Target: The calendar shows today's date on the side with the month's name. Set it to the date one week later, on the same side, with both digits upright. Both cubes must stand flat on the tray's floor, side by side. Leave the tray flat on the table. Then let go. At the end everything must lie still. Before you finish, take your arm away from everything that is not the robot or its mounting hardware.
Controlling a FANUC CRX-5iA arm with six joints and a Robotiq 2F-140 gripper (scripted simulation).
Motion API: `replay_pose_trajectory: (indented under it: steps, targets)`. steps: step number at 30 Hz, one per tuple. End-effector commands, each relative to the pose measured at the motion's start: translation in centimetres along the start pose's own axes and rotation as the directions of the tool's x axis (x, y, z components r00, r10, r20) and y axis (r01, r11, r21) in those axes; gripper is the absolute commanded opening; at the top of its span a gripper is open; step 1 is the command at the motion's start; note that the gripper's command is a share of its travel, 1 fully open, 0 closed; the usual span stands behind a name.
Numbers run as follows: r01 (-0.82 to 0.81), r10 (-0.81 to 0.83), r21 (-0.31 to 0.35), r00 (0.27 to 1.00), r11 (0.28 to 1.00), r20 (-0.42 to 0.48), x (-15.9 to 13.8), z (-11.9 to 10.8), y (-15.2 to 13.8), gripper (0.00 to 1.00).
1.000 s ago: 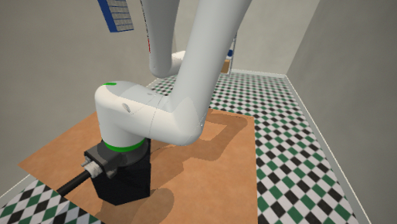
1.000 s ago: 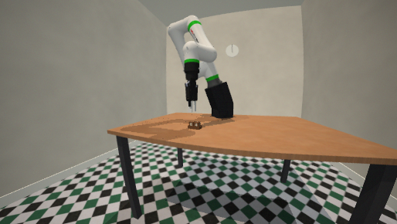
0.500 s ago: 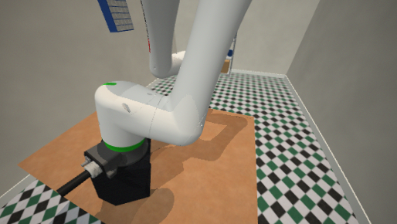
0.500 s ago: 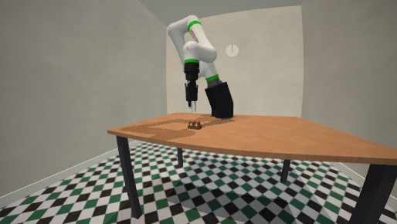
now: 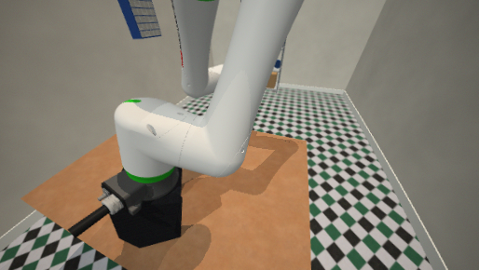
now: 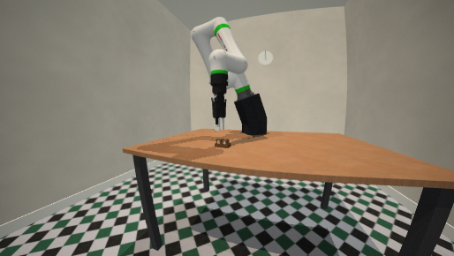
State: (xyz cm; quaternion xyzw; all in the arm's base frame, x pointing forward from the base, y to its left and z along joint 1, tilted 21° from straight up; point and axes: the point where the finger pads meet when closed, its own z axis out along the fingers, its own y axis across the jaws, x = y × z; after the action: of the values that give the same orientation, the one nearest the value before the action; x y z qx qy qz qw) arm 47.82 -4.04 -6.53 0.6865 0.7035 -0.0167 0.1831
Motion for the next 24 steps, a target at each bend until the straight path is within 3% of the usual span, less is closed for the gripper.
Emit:
replay_pose_trajectory:
  steps: [1, 24]
  targets:
    - [0.000, 0.000, -0.001, 1.000, 1.000, 0.000, 0.0, 0.5, 0.0, 0.29]
    - [0.000, 0.000, -0.001, 1.000, 1.000, 0.000, 0.0, 3.2, 0.1, 0.29]
